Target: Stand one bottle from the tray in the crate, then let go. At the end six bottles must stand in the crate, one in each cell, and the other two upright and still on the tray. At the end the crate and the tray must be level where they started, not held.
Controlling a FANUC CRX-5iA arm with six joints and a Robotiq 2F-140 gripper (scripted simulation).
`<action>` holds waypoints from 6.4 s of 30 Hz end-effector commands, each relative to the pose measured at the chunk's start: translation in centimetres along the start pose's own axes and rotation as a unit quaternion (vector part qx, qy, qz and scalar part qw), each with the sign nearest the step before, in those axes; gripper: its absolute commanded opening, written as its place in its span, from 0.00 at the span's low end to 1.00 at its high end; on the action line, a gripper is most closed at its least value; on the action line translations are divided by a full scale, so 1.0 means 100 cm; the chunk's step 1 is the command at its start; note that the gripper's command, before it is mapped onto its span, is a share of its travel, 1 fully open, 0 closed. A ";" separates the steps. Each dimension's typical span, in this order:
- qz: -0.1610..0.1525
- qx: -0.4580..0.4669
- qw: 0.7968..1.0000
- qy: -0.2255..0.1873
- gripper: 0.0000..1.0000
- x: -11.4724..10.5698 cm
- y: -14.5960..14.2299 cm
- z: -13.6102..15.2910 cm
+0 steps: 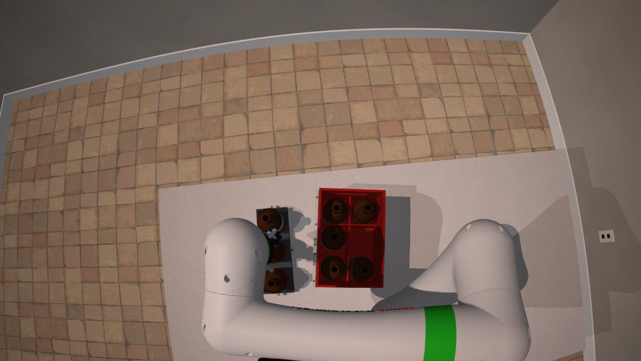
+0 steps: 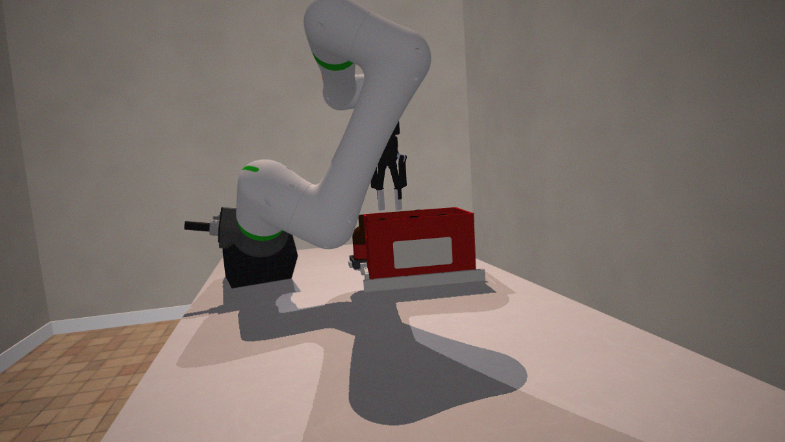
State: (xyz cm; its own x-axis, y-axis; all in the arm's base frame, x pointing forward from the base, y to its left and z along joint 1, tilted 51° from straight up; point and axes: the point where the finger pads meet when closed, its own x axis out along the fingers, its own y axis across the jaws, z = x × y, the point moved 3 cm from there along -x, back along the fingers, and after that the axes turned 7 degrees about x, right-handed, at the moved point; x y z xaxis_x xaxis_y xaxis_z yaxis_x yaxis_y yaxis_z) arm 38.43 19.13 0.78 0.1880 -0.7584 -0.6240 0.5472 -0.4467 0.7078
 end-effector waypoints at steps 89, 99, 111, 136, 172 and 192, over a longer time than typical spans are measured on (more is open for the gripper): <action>0.000 0.000 1.000 0.000 0.00 0.029 0.000 0.000; 0.000 0.000 1.000 0.000 0.00 0.029 0.000 0.000; 0.000 0.000 1.000 0.000 0.00 0.029 0.000 0.000; 0.000 0.000 1.000 0.000 0.00 0.029 0.000 0.000; 0.000 0.000 1.000 0.000 0.00 0.011 0.000 0.000; 0.000 0.000 1.000 0.000 0.00 -0.008 0.000 0.000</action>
State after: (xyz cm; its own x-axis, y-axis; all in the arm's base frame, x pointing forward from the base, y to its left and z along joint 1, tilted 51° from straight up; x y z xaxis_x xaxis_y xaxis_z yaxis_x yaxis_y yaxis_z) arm 38.35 19.56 1.14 0.1881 -0.7584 -0.6241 0.5472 -0.4467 0.7078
